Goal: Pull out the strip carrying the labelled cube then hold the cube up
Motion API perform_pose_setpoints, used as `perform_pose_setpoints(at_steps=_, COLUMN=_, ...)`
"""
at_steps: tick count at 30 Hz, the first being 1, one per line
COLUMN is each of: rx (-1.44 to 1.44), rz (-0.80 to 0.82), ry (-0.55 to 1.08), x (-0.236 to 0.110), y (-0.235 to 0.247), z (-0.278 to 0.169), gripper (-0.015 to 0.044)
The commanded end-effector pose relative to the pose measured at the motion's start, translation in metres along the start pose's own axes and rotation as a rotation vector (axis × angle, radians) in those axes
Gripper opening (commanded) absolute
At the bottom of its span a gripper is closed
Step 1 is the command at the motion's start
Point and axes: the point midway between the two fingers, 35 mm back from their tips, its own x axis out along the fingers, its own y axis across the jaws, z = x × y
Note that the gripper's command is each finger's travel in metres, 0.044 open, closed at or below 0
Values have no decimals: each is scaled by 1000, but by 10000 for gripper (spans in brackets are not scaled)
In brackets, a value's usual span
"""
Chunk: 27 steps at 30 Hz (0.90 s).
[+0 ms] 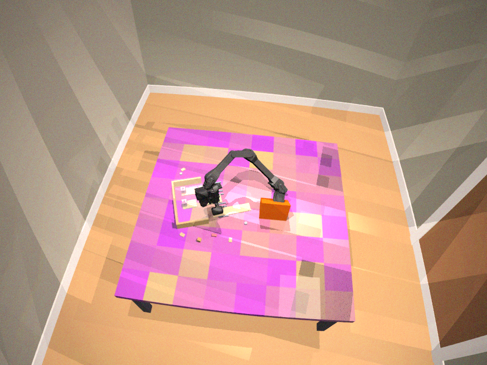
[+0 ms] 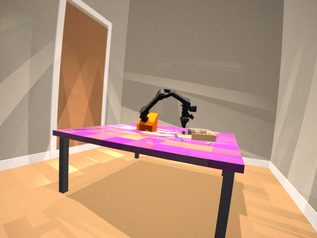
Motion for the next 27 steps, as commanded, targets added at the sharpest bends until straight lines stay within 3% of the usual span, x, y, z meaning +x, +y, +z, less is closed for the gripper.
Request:
perform_pose_setpoints(at_steps=1, rx=-5, rz=-3, ry=0, x=7, y=0, z=2, gripper=256)
perform_pose_setpoints(at_steps=27, rx=-5, rz=-5, ry=1, x=49, y=0, z=2, gripper=250)
